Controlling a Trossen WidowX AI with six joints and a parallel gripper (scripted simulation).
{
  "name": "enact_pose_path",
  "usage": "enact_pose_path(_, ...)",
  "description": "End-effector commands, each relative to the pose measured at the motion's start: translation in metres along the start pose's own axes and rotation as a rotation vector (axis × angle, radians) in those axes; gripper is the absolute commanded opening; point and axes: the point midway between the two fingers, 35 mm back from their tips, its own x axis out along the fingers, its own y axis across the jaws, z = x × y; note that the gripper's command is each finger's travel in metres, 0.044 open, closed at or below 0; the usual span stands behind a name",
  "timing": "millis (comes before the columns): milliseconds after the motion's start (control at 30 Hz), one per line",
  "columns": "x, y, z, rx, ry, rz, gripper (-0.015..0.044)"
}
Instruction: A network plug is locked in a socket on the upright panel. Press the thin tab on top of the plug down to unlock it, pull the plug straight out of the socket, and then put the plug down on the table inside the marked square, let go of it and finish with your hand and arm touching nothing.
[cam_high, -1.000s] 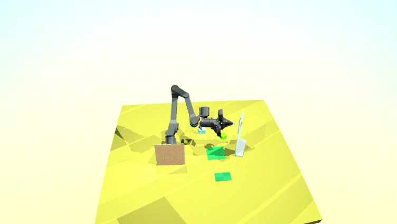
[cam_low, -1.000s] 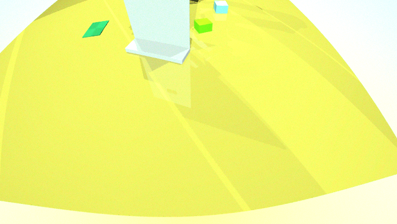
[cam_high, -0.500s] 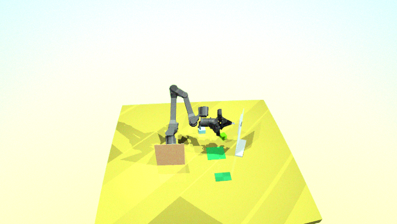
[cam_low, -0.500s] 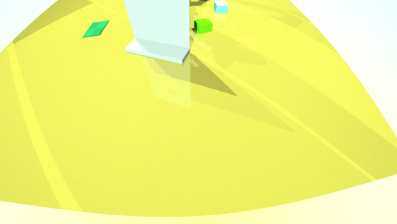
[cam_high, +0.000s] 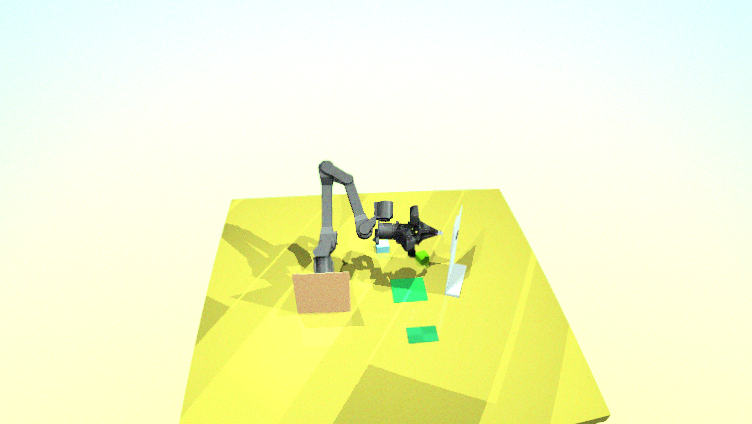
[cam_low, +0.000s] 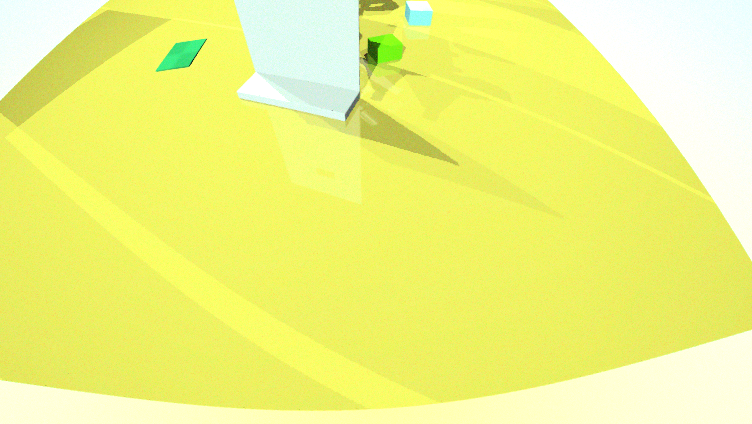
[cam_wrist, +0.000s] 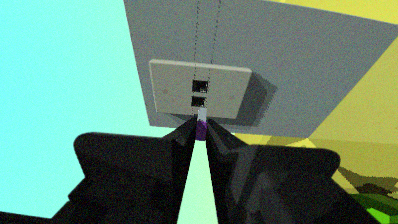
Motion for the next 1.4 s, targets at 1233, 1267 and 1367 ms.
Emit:
enact_pose_path(1233,-0.015,0.000,-0.007,0.001,-0.007,0.000,0.0000)
enact_pose_path(1267,-0.014,0.000,-0.007,-0.002,-0.001,-0.001,0.0000)
enact_pose_path(1367,-0.015,0.006,-0.007,-0.002,-0.002,-0.001,0.0000)
